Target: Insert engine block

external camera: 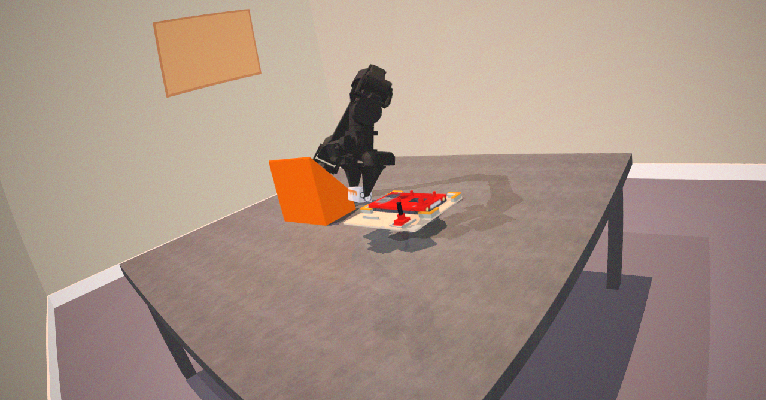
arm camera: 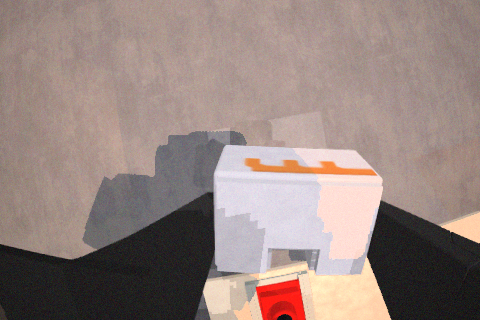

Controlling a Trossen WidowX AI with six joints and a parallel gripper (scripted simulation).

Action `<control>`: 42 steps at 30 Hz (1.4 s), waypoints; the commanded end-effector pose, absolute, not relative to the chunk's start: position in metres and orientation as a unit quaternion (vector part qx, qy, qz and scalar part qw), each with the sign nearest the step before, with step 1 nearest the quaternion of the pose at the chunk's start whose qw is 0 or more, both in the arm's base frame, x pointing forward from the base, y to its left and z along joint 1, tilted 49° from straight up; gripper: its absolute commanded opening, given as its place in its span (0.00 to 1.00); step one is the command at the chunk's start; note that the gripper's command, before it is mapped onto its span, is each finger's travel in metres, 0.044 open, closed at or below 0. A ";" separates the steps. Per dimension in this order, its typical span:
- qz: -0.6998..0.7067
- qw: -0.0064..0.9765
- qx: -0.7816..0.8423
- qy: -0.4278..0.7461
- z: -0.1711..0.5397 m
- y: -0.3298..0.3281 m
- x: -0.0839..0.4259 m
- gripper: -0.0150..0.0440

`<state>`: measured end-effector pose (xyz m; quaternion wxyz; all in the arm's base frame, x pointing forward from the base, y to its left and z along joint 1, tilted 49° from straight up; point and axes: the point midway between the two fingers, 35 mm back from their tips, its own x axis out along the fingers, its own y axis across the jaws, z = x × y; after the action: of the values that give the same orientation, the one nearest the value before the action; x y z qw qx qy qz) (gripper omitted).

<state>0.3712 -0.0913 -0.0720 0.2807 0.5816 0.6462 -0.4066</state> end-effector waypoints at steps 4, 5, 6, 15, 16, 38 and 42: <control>-0.476 0.352 0.529 0.608 -0.069 -0.084 0.371 0.25; -0.485 0.362 0.521 0.602 -0.068 -0.083 0.371 0.25; -0.494 0.372 0.513 0.595 -0.068 -0.082 0.371 0.25; -0.565 0.459 0.437 0.528 -0.066 -0.071 0.372 0.25; -0.569 0.464 0.433 0.524 -0.065 -0.071 0.372 0.25; -0.591 0.491 0.402 0.498 -0.086 -0.039 0.371 0.25; -0.591 0.491 0.402 0.498 -0.091 -0.034 0.370 0.25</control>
<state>0.3737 -0.0370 -0.0852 0.4931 0.4033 0.5004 -0.5863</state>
